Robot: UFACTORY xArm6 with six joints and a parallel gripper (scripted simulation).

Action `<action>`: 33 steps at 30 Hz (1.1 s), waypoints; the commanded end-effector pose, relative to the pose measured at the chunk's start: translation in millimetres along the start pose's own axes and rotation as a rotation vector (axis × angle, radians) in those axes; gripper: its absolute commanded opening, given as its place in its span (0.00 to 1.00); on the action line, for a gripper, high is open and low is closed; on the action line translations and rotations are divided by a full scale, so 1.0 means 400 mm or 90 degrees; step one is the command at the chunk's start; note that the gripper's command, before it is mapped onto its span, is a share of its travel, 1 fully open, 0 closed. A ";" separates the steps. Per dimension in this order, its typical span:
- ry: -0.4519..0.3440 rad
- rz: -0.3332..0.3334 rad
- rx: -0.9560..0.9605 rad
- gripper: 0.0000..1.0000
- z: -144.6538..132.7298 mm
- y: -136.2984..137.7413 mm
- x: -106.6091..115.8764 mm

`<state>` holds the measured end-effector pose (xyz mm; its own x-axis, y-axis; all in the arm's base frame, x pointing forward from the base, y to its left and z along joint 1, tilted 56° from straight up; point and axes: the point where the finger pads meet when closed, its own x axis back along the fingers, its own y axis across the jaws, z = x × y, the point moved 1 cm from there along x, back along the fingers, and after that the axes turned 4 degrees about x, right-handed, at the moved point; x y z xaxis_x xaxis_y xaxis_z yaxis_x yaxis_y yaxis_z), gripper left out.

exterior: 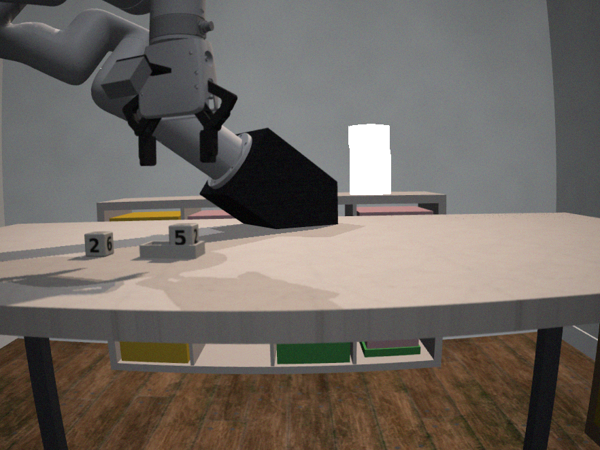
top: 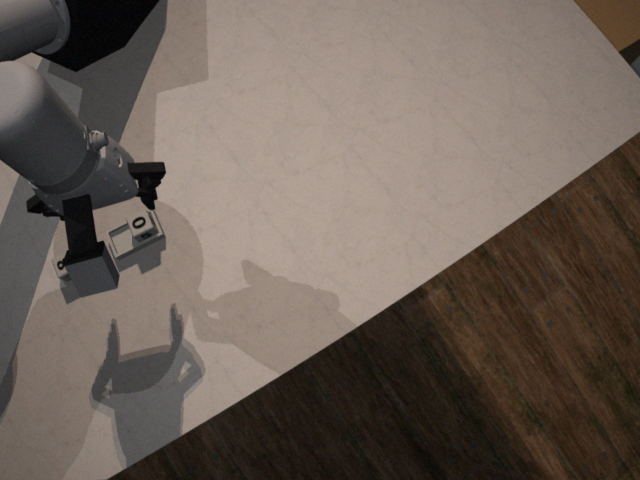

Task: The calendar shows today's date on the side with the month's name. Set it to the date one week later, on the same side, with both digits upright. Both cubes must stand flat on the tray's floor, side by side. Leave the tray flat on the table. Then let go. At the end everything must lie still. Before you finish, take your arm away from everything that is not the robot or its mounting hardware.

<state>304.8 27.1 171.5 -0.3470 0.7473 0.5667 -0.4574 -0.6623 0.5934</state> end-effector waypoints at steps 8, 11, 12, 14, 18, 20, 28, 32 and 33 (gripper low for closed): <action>0.001 0.002 -0.220 1.00 0.010 0.023 -0.001; 0.001 0.002 -0.295 1.00 0.013 0.031 -0.002; 0.001 0.003 -0.324 1.00 0.014 0.035 -0.002; 0.000 0.003 -0.370 1.00 0.015 0.040 -0.003; 0.000 0.003 -0.419 1.00 0.017 0.045 -0.003; 0.000 0.003 -0.464 1.00 0.018 0.050 -0.004; -0.001 0.004 -0.654 1.00 0.024 0.072 -0.007; -0.002 0.004 -0.709 1.00 0.026 0.078 -0.007; -0.002 0.004 -0.709 1.00 0.026 0.078 -0.007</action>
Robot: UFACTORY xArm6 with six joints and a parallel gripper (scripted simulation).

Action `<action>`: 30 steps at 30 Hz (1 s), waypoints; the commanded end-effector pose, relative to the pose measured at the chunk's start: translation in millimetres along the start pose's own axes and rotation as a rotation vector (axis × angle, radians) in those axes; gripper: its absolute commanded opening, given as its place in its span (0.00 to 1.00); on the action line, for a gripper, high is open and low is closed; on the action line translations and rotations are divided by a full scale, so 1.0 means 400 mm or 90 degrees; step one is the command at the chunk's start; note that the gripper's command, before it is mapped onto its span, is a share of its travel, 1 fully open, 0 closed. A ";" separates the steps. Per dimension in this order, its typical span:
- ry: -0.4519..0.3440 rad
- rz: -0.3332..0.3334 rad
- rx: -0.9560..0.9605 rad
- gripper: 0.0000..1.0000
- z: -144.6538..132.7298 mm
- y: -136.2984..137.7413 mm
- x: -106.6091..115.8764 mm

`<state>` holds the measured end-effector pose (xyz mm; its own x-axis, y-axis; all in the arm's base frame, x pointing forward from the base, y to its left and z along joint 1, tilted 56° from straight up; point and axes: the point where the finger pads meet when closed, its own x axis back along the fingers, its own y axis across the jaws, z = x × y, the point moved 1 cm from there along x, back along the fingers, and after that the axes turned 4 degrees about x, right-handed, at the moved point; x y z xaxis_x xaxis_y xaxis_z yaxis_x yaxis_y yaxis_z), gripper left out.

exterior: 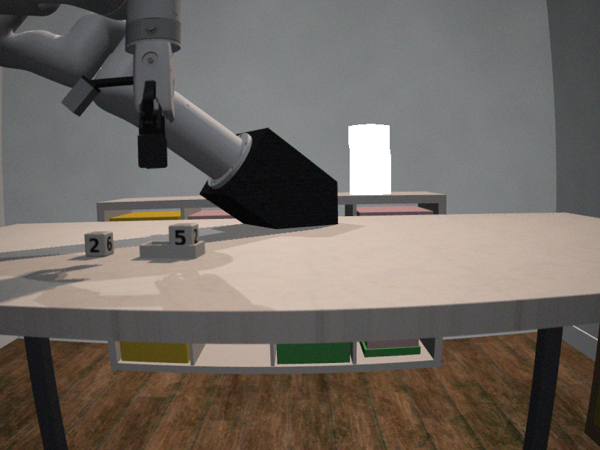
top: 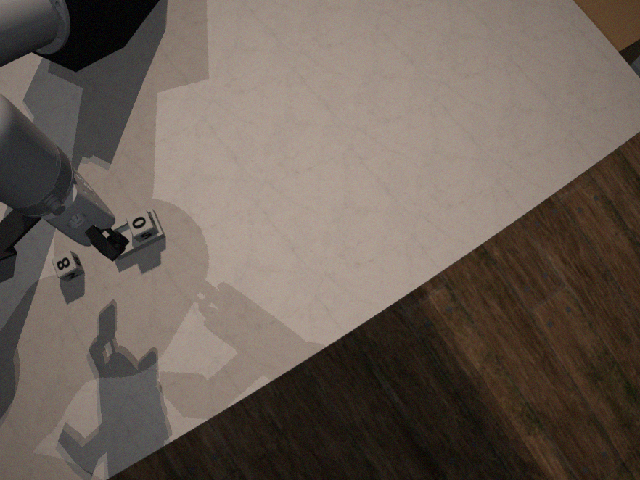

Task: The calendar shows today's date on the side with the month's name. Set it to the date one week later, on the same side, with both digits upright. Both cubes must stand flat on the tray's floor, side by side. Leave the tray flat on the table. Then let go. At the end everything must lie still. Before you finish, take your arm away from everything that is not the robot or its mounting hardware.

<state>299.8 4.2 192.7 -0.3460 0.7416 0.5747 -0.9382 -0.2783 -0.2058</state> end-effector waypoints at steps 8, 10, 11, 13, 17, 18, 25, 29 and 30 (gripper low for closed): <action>0.002 0.003 -0.242 1.00 0.026 0.006 -0.002; 0.002 0.004 -0.284 1.00 0.030 0.008 -0.002; 0.002 0.004 -0.307 1.00 0.033 0.008 -0.003; 0.002 0.004 -0.352 1.00 0.038 0.010 -0.004; 0.001 0.004 -0.395 1.00 0.042 0.012 -0.004; 0.001 0.004 -0.425 1.00 0.045 0.013 -0.005; 0.001 0.004 -0.597 1.00 0.063 0.019 -0.007; 0.000 0.004 -0.685 1.00 0.072 0.023 -0.009; 0.000 0.004 -0.707 1.00 0.074 0.024 -0.009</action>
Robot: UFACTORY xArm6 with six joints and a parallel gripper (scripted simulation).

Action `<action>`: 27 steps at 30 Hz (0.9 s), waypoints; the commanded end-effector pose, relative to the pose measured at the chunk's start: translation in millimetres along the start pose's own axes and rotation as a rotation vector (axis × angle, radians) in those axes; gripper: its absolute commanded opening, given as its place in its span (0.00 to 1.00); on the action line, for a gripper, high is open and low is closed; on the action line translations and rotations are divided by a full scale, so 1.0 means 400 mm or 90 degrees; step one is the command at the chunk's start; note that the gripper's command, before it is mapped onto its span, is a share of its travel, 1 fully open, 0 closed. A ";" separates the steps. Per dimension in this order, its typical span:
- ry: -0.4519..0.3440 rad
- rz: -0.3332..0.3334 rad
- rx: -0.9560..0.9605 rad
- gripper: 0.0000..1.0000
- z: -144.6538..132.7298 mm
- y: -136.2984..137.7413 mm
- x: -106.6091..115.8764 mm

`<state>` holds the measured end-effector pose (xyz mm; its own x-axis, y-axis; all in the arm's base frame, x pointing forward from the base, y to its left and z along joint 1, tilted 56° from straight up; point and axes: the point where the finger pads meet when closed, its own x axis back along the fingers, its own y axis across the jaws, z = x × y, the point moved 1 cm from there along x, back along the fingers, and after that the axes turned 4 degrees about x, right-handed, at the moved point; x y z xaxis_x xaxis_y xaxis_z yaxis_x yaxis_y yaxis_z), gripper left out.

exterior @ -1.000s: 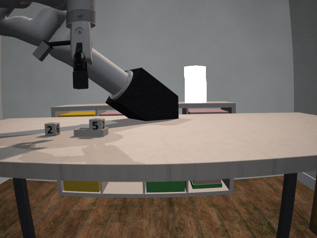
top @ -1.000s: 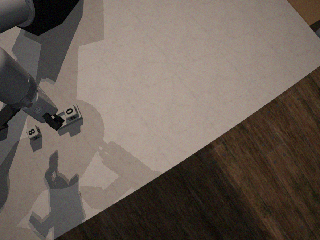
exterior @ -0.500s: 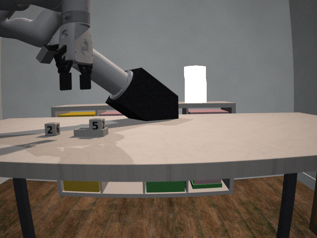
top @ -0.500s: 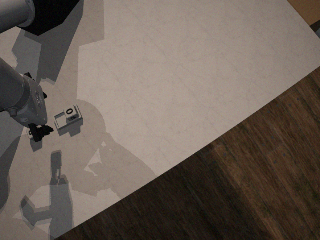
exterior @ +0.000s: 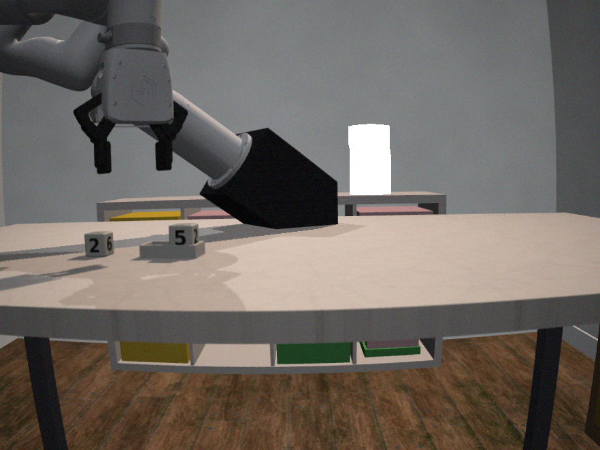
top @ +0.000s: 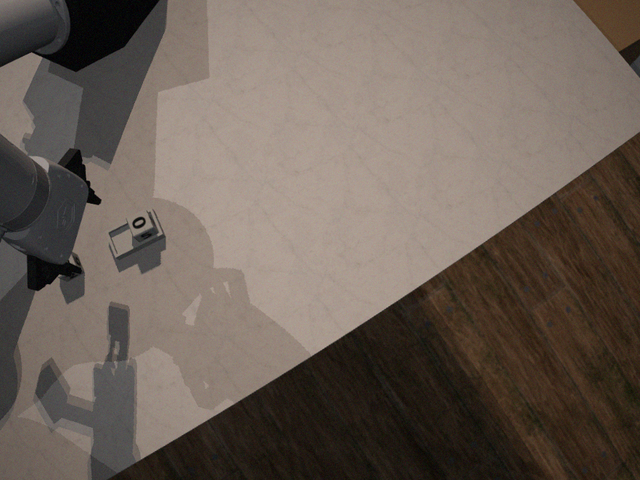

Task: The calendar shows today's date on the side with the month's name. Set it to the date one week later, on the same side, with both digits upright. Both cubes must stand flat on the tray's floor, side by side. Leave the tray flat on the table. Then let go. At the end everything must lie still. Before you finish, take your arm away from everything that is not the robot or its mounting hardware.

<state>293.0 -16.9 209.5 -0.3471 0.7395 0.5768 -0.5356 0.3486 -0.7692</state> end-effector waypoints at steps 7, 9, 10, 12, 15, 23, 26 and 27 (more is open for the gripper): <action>0.000 0.005 -0.217 1.00 0.018 -0.014 -0.002; -0.001 0.005 -0.267 1.00 0.023 -0.017 -0.003; -0.001 0.005 -0.276 1.00 0.024 -0.017 -0.003; -0.001 0.005 -0.334 1.00 0.029 -0.020 -0.004; -0.001 0.005 -0.392 1.00 0.034 -0.023 -0.005; -0.002 0.005 -0.561 1.00 0.050 -0.032 -0.008; -0.002 0.005 -0.616 1.00 0.055 -0.035 -0.009; -0.002 0.005 -0.646 1.00 0.058 -0.036 -0.010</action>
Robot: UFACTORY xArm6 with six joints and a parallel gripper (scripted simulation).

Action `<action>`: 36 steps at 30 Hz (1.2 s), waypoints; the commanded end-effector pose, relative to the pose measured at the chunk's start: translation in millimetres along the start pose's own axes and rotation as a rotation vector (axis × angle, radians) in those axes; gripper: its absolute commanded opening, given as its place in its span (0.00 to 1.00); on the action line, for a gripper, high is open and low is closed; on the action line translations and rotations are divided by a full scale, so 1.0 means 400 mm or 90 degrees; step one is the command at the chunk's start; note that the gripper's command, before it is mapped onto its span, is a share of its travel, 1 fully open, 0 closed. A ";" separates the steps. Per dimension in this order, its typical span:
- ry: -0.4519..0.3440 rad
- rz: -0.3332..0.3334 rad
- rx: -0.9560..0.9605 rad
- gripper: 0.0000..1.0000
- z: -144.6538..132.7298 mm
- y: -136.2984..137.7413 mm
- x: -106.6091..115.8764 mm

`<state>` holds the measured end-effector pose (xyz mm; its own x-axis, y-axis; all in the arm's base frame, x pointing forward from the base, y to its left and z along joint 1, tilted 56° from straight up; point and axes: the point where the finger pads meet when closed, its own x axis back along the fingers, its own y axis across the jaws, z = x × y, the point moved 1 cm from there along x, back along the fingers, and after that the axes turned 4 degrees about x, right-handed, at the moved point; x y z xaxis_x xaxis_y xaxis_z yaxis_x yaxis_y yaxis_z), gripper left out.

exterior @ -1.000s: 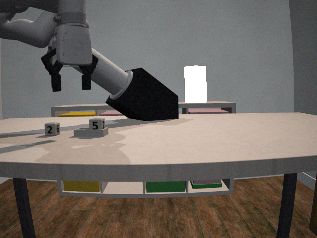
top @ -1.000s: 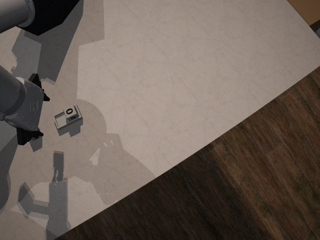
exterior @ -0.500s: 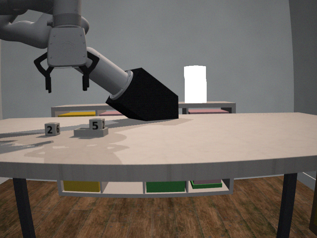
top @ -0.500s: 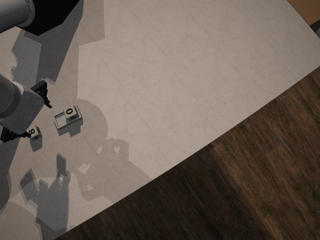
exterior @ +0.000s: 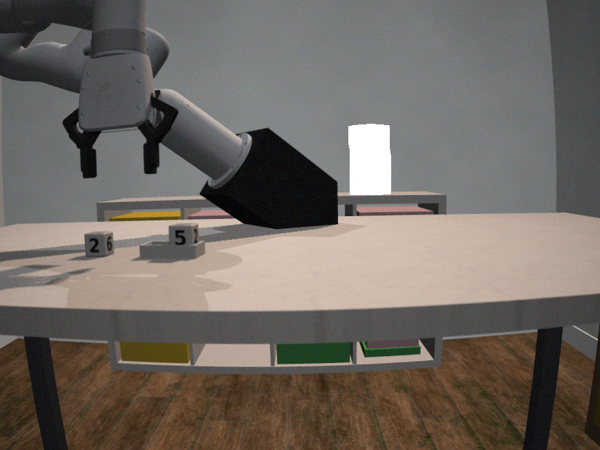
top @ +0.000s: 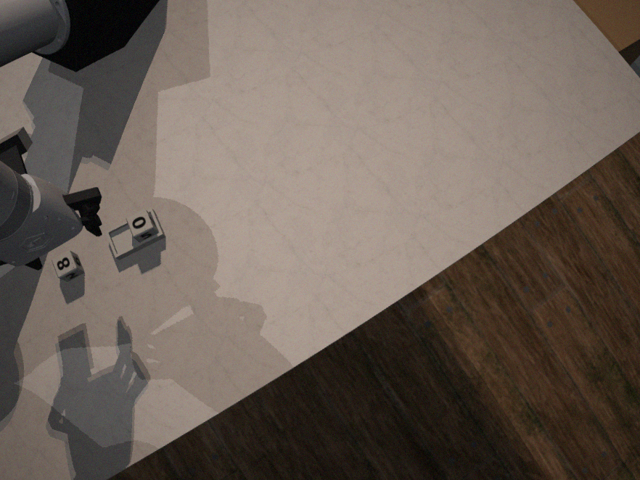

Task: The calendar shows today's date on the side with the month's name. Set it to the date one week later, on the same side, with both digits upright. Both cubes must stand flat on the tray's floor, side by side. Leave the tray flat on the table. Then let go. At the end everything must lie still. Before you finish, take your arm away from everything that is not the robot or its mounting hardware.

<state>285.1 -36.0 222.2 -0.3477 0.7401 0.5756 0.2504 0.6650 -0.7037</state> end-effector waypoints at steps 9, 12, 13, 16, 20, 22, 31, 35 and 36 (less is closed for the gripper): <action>-0.004 0.003 -0.291 1.00 0.004 -0.029 -0.003; -0.004 0.003 -0.315 1.00 0.005 -0.031 -0.004; -0.005 0.003 -0.363 1.00 0.006 -0.036 -0.005; -0.005 0.003 -0.409 1.00 0.008 -0.041 -0.006; -0.005 0.003 -0.498 1.00 0.010 -0.049 -0.007; -0.006 0.003 -0.539 1.00 0.011 -0.053 -0.008; -0.007 0.003 -0.721 1.00 0.017 -0.070 -0.012; -0.008 0.003 -0.808 1.00 0.019 -0.078 -0.014; -0.008 0.003 -0.833 1.00 0.020 -0.081 -0.014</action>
<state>272.8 -60.2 236.4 -0.3493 0.7425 0.5716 0.9291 0.3534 0.1088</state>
